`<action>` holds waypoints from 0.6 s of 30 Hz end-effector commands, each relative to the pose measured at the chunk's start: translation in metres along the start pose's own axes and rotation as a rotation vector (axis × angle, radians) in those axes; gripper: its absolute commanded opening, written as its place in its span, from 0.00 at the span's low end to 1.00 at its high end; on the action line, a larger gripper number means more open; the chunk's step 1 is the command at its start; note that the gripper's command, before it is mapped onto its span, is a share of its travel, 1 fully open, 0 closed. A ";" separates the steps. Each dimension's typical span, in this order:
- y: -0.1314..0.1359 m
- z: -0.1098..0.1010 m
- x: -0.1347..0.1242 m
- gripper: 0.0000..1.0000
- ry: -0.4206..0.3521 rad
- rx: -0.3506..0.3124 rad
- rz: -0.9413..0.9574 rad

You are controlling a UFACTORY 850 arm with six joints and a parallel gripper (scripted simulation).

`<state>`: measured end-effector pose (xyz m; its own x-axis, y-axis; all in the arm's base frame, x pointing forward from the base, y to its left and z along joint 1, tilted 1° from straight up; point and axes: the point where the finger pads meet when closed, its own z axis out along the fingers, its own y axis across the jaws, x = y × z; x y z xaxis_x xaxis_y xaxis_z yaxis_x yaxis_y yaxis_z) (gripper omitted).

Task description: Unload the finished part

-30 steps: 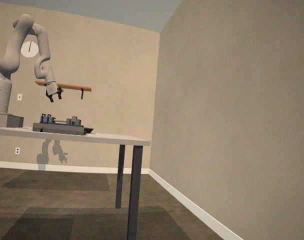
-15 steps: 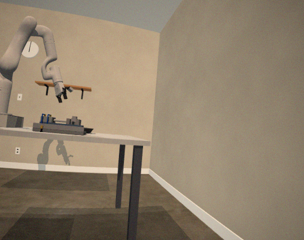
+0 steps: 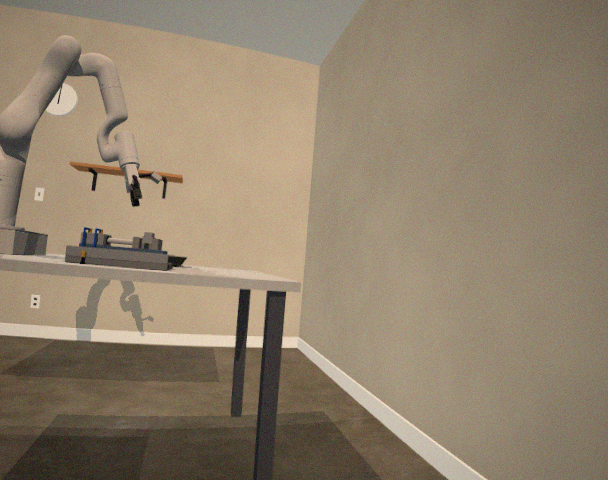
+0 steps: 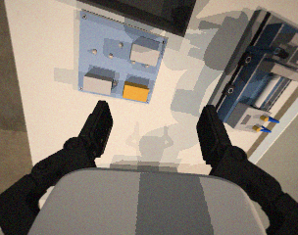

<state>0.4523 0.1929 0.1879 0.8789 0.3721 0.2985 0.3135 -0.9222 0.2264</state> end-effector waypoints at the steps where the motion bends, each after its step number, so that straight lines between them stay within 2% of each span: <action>1: 0.028 0.014 0.012 1.00 -0.053 -0.016 0.154; 9: 0.069 0.034 0.020 1.00 -0.108 -0.043 0.377; 11: 0.069 0.034 0.020 1.00 -0.108 -0.043 0.377; 12: 0.085 0.041 0.022 1.00 -0.128 -0.052 0.460; 18: 0.114 0.054 0.024 1.00 -0.165 -0.068 0.616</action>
<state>0.5122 0.1141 0.1749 0.9544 -0.1159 0.2750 -0.1596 -0.9769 0.1424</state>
